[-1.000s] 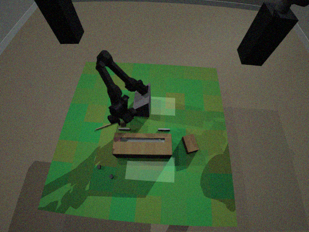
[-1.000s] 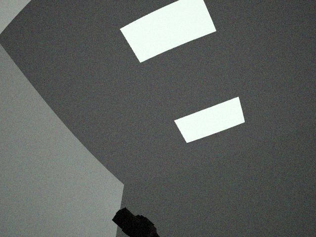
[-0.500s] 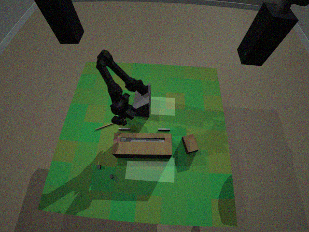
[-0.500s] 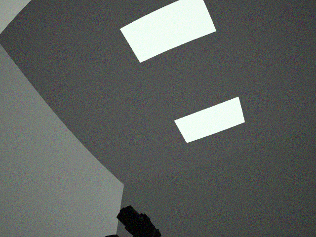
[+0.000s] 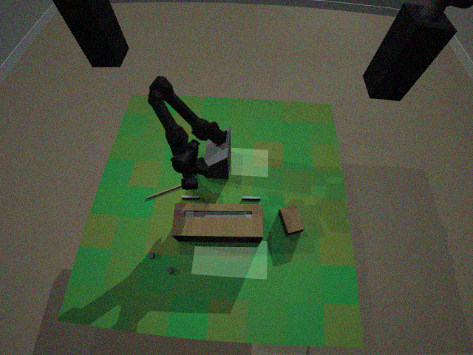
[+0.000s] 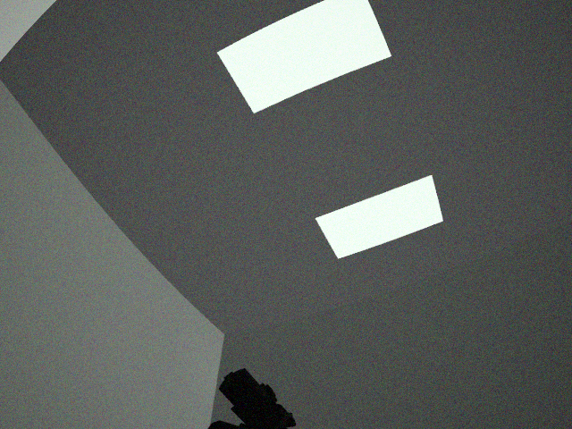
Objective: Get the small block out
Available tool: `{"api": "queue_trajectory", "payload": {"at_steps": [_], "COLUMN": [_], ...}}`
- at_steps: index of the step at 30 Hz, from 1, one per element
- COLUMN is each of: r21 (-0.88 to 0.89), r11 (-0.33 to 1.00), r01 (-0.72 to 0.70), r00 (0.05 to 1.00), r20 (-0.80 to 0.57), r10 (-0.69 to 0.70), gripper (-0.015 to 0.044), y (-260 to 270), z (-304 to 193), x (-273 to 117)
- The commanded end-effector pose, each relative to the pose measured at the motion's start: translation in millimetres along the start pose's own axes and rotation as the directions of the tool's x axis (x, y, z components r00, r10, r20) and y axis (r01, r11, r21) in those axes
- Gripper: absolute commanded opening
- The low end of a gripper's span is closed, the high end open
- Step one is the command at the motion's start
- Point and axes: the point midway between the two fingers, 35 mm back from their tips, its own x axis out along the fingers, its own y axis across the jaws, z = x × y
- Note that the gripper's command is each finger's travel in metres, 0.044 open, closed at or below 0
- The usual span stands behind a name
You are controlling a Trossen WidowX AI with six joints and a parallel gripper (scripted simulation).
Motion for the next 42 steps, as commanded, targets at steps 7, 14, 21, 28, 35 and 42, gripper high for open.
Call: {"api": "queue_trajectory", "payload": {"at_steps": [7,14,21,28,35,42], "r21": [-0.353,-0.588,-0.717,-0.717,-0.717,-0.717], "r11": [0.936,0.809,0.697,0.697,0.697,0.697], "r01": [-0.003,-0.018,-0.032,-0.032,-0.032,-0.032], "r00": [1.000,0.999,0.998,0.998,0.998,0.998], "r20": [-0.029,-0.048,-0.060,-0.060,-0.060,-0.060], "r10": [-0.008,-0.013,-0.017,-0.017,-0.017,-0.017], "gripper": [0.0000,0.0000,0.0000,0.0000,0.0000,0.0000], "y": [2.0,3.4,4.3,4.3,4.3,4.3], "z": [-2.7,-3.8,-4.6,-4.6,-4.6,-4.6], "x": [-7.6,-12.5,-15.6,-15.6,-15.6,-15.6]}}
